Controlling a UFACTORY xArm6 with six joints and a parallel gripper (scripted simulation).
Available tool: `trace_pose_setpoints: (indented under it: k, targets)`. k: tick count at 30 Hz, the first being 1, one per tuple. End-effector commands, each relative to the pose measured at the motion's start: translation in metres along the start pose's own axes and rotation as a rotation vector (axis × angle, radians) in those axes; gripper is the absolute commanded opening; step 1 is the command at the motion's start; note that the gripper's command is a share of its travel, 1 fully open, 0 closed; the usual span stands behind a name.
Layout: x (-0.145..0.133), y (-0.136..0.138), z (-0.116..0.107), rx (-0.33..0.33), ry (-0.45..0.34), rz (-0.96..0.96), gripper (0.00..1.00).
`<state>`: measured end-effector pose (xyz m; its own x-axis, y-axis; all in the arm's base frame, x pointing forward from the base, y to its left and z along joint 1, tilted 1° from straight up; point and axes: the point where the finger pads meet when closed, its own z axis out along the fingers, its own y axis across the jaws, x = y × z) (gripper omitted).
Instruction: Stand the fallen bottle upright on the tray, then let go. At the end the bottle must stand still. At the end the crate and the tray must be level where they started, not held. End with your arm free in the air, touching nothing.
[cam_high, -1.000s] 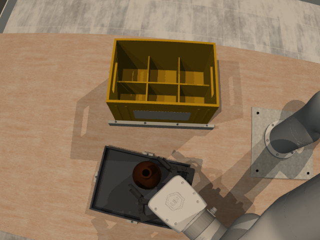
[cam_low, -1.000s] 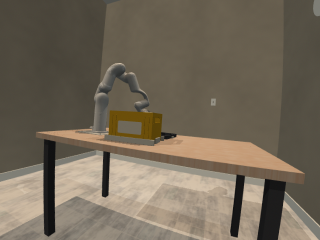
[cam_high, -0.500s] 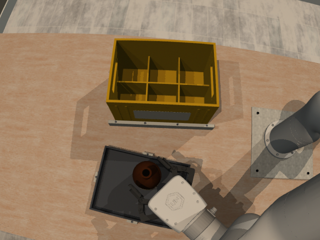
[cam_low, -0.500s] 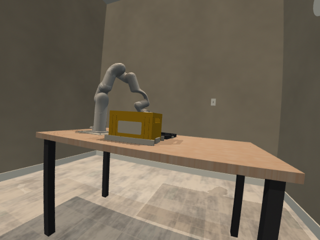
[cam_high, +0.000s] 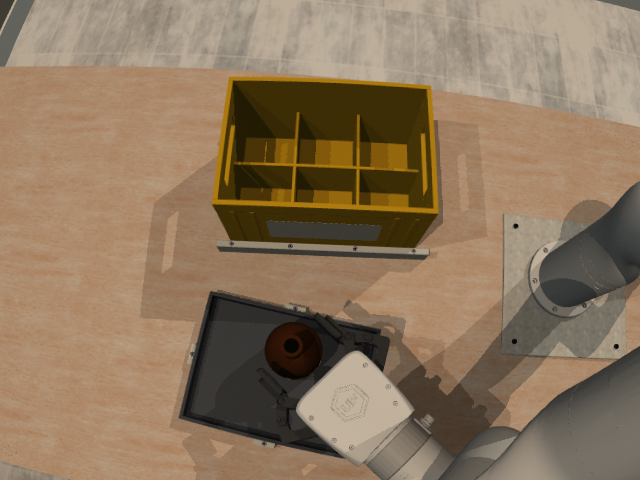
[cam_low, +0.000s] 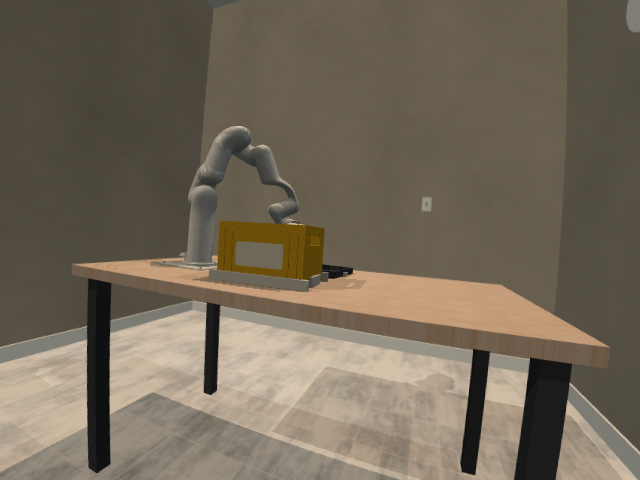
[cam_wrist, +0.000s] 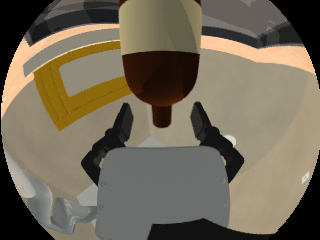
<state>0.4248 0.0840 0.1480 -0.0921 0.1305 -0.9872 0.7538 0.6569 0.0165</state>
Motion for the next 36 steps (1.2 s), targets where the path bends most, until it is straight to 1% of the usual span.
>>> trace_pose_setpoints:
  k: [1, 22, 36]
  targets:
    - [-0.001, 0.001, 0.0, 0.0, 0.0, 0.003, 1.0]
    - [-0.002, 0.001, 0.0, 0.0, 0.0, 0.003, 1.0]
    - [-0.014, 0.001, -0.002, 0.0, 0.0, 0.003, 1.0]
